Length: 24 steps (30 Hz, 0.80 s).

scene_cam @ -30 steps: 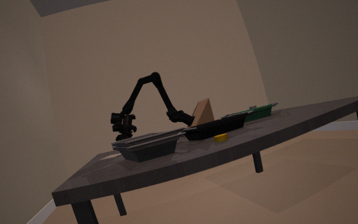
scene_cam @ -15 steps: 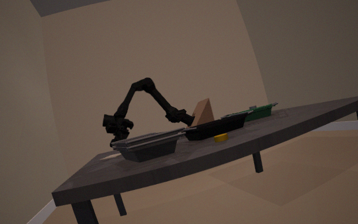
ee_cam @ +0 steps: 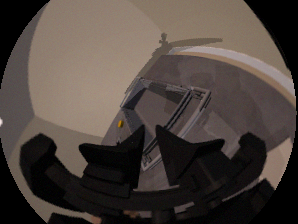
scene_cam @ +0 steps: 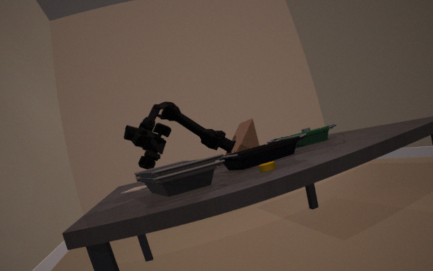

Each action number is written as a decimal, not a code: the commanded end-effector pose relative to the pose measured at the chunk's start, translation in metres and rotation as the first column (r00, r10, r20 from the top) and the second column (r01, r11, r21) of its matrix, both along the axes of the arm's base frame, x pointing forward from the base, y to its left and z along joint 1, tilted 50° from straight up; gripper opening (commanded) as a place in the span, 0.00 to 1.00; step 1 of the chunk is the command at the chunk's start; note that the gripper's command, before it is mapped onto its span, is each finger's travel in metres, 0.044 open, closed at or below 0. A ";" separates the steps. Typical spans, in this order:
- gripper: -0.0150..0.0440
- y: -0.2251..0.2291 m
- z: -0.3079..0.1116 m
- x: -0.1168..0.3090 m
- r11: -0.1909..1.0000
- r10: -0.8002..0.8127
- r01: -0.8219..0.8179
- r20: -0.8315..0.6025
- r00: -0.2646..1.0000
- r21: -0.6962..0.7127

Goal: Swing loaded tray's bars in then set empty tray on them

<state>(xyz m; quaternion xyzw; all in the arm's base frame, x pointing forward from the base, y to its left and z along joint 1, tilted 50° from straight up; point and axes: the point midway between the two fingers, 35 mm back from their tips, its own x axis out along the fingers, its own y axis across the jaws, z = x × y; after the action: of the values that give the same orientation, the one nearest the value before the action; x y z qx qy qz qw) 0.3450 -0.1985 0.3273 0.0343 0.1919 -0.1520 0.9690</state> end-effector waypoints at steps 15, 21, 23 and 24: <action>0.39 0.103 -0.088 0.070 0.992 0.106 -0.068 -0.409 0.907 0.105; 0.39 0.108 -0.123 0.067 1.000 0.005 -0.008 -0.609 0.793 -0.001; 0.39 0.111 -0.138 0.062 0.996 -0.061 0.000 -0.703 0.708 -0.087; 0.39 0.113 -0.147 0.059 0.988 -0.112 -0.009 -0.757 0.644 -0.154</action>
<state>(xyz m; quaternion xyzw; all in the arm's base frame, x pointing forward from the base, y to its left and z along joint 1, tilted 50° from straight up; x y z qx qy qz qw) 0.4078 -0.0929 0.2005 -0.0353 0.5108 -0.1655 0.8429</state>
